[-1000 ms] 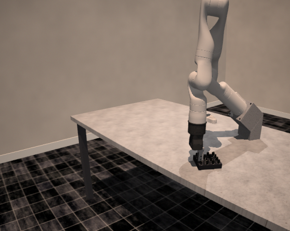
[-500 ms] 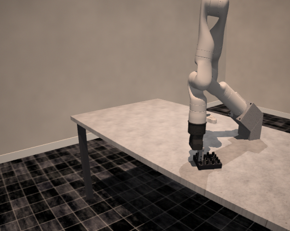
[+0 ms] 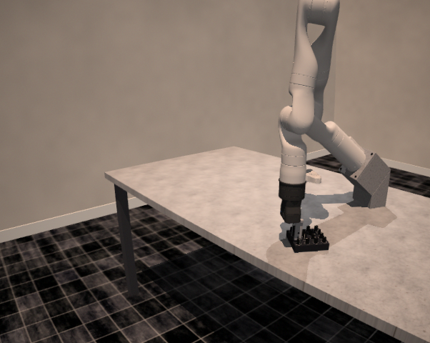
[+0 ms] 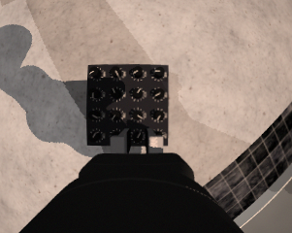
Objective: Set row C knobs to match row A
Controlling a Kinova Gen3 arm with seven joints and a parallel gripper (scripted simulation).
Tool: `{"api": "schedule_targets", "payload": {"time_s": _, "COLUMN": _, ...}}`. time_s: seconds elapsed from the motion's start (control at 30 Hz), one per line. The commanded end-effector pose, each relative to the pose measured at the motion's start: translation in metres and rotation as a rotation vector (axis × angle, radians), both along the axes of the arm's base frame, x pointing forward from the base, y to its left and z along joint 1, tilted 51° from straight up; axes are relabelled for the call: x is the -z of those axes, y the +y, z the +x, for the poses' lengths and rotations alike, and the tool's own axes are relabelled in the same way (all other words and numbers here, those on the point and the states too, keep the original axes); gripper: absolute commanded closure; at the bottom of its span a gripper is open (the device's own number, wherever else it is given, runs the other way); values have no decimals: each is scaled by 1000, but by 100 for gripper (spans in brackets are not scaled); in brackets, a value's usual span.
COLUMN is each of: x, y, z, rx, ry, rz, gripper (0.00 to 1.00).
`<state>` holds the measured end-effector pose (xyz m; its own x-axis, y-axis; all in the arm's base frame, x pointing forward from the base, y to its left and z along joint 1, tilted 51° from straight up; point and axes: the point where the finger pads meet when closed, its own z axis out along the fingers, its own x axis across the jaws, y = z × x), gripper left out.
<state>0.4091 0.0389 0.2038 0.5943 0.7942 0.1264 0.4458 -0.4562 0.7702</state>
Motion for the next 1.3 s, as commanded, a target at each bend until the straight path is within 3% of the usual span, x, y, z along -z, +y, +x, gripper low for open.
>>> {"api": "schedule_targets", "payload": {"time_s": 0.0, "x": -1, "y": 0, "z": 1, "rx": 12, "ry": -6, "rz": 11, "gripper": 54}}
{"api": "schedule_targets", "payload": {"time_s": 0.4, "x": -4, "y": 3, "z": -5, "rx": 14, "ry": -1, "rz": 16, "gripper": 54}}
{"api": "schedule_targets", "payload": {"time_s": 0.8, "x": -25, "y": 14, "z": -22, "rx": 11, "ry": -10, "rz": 11, "gripper": 54}}
{"api": "schedule_targets", "payload": {"time_s": 1.27, "x": -25, "y": 16, "z": -25, "rx": 9, "ry": -6, "rz": 10, "gripper": 54}}
